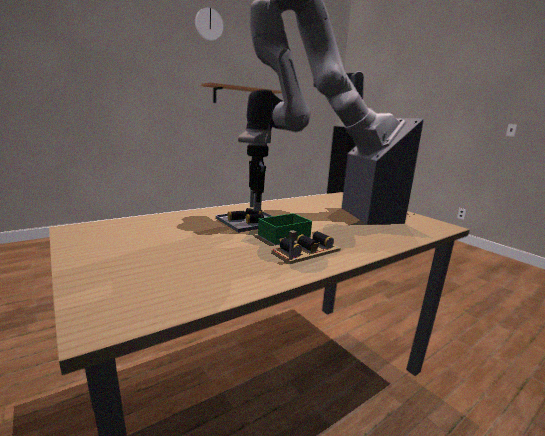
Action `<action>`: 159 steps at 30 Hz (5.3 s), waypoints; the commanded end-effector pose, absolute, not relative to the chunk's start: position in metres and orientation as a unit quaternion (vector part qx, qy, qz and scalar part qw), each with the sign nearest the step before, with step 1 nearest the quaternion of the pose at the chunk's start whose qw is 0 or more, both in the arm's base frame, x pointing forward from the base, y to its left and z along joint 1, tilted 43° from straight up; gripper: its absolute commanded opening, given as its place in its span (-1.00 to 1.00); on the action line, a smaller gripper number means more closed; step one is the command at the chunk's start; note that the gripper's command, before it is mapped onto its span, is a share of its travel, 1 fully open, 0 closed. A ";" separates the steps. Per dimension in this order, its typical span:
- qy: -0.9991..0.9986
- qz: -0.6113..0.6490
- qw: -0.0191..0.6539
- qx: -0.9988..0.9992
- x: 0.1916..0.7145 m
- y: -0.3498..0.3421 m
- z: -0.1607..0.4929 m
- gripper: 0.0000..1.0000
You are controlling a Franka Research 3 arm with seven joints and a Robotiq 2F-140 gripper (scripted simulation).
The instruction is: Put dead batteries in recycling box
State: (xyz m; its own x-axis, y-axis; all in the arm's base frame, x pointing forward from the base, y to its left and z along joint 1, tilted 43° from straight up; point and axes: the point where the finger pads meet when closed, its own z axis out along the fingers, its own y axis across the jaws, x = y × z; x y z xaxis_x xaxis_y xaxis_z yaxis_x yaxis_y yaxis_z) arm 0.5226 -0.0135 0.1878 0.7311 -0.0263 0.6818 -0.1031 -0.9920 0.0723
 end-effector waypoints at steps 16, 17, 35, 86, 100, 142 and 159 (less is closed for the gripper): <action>-0.034 0.364 0.053 0.929 0.522 -0.014 0.187 -0.41; -0.034 0.364 0.053 0.929 0.522 -0.014 0.187 -0.41; -0.034 0.364 0.053 0.929 0.536 -0.016 0.172 -0.41; -0.034 0.364 0.053 0.929 0.552 -0.019 0.154 -0.68; -0.034 0.364 0.053 0.929 0.552 -0.019 0.154 -0.68; -0.034 0.364 0.053 0.929 0.522 -0.014 0.186 -0.68; -0.034 0.364 0.053 0.929 0.511 -0.012 0.199 -0.68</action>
